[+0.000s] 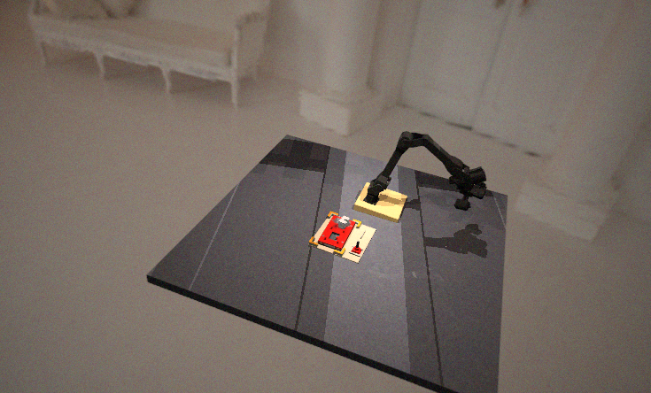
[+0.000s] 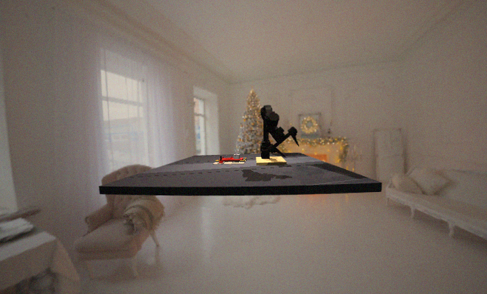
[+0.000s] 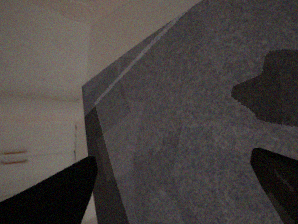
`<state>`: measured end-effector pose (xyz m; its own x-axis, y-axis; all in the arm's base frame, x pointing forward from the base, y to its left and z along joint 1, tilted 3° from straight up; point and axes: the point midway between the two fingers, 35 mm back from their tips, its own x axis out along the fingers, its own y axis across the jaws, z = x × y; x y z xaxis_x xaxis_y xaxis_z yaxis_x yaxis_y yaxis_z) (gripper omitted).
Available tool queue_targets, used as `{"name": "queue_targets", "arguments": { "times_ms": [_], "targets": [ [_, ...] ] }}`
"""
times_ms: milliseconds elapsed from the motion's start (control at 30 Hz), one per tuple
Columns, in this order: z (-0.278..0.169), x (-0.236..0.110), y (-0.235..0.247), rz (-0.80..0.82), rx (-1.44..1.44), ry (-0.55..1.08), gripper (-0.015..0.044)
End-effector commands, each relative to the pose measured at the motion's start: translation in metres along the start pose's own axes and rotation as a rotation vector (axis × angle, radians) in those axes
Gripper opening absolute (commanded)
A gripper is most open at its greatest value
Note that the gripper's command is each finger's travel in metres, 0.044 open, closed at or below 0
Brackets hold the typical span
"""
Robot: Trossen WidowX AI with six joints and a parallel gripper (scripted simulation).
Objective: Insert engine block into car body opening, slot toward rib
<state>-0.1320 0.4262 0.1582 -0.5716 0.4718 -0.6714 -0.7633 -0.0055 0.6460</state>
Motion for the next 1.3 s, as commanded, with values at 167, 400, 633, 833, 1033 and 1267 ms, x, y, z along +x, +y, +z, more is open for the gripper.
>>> {"name": "queue_targets", "arguments": {
  "times_ms": [167, 400, 633, 833, 1033, 1267],
  "targets": [
    [0.028, -0.051, -0.074, -0.14, 0.278, -0.111, 0.044],
    [0.037, -0.091, -0.127, -0.229, 0.483, -0.192, 0.044],
    [0.035, -0.134, -0.177, -0.311, 0.694, -0.275, 0.044],
    [0.025, -0.172, -0.217, -0.374, 0.881, -0.346, 0.044],
    [0.01, -0.209, -0.254, -0.434, 1.041, -0.439, 0.044],
    [-0.016, -0.25, -0.288, -0.489, 1.257, -0.52, 0.044]
  ]
}}
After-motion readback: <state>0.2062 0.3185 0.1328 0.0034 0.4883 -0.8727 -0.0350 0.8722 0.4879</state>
